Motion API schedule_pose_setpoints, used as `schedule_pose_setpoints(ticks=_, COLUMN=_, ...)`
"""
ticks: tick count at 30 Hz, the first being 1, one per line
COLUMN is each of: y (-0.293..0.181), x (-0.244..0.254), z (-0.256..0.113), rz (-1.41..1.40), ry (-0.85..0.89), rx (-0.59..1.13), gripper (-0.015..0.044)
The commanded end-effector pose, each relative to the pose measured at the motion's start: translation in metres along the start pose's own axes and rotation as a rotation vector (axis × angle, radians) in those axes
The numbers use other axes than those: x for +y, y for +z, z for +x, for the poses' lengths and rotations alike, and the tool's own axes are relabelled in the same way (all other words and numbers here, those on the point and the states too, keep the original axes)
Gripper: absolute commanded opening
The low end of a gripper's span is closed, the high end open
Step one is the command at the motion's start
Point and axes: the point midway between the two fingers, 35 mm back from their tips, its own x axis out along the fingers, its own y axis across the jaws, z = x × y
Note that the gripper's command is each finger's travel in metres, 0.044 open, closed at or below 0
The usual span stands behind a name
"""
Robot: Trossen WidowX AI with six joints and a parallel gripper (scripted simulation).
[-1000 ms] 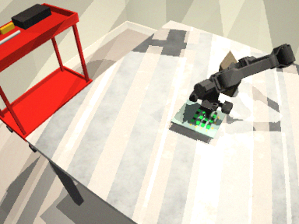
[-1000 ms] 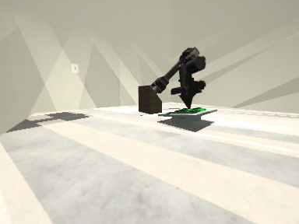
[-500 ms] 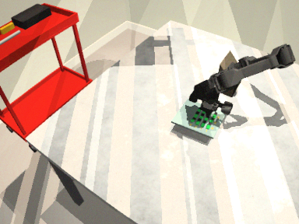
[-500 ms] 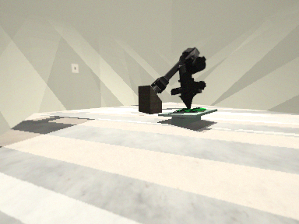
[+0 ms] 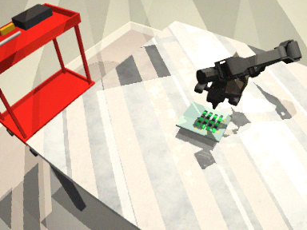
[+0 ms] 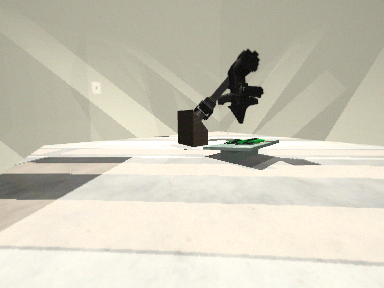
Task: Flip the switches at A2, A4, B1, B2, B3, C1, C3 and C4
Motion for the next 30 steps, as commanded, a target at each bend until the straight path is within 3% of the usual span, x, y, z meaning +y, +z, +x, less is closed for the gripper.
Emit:
schedule_pose_setpoints(ticks=1, y=-0.001, x=-0.019, z=-0.003, rz=0.005, ry=-0.003, rx=0.003, gripper=0.0000)
schedule_pose_setpoints(ticks=4, y=-0.001, x=-0.019, z=-0.001, rz=0.005, ry=-0.004, rx=0.002, gripper=0.0000)
schedule_pose_setpoints(ticks=8, y=-0.002, x=-0.019, z=0.031, rz=0.005, ry=-0.002, rx=-0.022, gripper=0.0000)
schedule_pose_setpoints(ticks=30, y=-0.002, x=-0.018, z=0.057, rz=0.004, ry=-0.001, rx=-0.024, gripper=0.0000)
